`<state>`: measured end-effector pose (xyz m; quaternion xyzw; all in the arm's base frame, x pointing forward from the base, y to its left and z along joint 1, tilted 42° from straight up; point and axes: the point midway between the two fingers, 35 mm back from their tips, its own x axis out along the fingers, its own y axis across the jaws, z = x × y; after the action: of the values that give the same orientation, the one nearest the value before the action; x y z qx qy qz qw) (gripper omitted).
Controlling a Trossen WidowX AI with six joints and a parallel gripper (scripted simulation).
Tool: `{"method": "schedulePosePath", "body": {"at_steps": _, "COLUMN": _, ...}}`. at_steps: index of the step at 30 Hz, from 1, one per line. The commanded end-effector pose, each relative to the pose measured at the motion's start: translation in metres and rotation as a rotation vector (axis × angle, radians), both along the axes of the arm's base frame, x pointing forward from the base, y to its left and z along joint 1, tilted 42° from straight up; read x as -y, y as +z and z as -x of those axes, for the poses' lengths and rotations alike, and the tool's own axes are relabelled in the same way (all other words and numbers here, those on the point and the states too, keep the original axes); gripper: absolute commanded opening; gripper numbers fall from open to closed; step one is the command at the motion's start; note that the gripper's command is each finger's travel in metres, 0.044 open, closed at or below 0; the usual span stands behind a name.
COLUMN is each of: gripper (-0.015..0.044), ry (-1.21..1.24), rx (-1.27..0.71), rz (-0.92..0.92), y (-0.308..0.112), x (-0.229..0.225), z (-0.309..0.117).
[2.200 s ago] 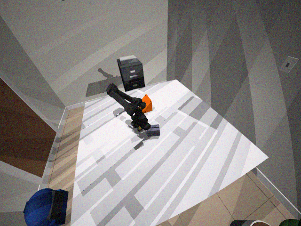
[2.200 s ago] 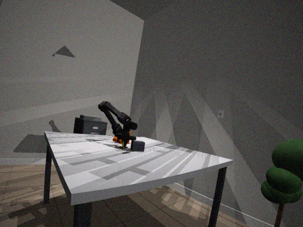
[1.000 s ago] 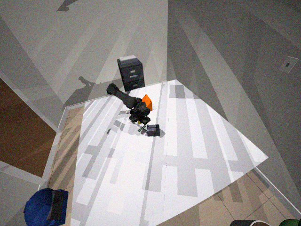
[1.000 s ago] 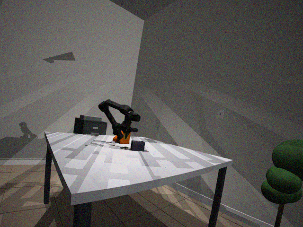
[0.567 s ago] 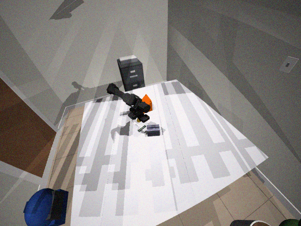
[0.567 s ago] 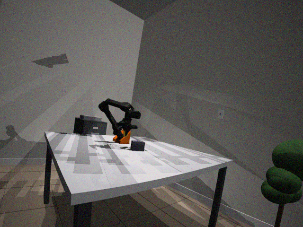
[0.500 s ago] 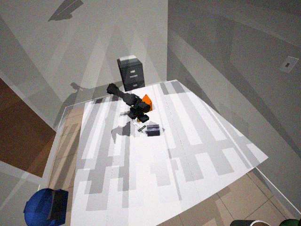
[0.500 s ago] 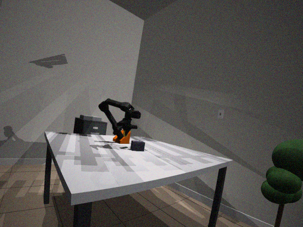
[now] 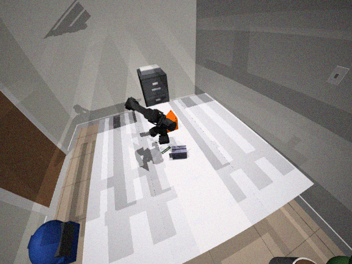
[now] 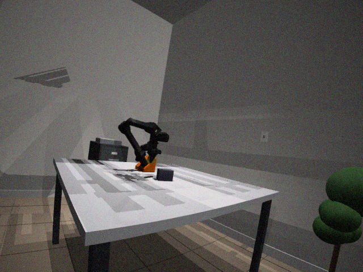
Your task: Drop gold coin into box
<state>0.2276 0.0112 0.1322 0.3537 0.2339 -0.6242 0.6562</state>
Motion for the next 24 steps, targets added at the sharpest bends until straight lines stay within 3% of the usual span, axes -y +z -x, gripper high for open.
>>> {"method": "schedulePosePath", "body": {"at_steps": 1, "gripper": 0.0, "ry": -0.082, "rx": 0.074, "rz": -0.017, "y": 0.0, "x": -0.002, "z": -0.001}}
{"method": "schedulePosePath", "body": {"at_steps": 24, "gripper": 0.0, "ry": -0.099, "rx": 0.091, "rz": -0.021, "y": -0.01, "x": -0.025, "z": -0.032}}
